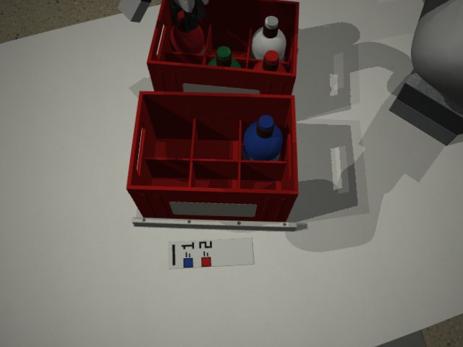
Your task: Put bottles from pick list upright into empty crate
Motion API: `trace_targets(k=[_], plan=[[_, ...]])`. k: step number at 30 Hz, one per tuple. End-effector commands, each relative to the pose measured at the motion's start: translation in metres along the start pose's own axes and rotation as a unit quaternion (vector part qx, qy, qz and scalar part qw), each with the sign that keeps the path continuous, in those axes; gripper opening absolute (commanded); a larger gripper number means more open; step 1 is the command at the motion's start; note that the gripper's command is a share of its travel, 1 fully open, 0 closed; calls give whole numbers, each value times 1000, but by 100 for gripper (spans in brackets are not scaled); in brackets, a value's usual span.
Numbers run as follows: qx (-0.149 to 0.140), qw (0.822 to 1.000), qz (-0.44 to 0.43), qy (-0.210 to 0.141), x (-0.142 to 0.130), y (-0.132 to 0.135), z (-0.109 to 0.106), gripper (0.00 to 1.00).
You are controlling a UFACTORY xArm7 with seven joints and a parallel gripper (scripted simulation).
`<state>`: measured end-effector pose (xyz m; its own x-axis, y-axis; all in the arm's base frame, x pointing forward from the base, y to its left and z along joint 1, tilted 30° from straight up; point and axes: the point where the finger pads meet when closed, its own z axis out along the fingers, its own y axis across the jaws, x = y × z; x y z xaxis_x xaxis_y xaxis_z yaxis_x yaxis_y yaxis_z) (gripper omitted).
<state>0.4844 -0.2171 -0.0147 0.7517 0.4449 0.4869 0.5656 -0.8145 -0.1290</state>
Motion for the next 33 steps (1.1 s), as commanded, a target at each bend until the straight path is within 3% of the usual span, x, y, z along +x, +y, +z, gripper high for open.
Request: trace_targets(k=[1, 27, 33], plan=[[-3, 1000, 0, 0, 0, 3, -3, 0], [-3, 1000, 0, 0, 0, 2, -2, 0], [-3, 1000, 0, 0, 0, 2, -13, 0]])
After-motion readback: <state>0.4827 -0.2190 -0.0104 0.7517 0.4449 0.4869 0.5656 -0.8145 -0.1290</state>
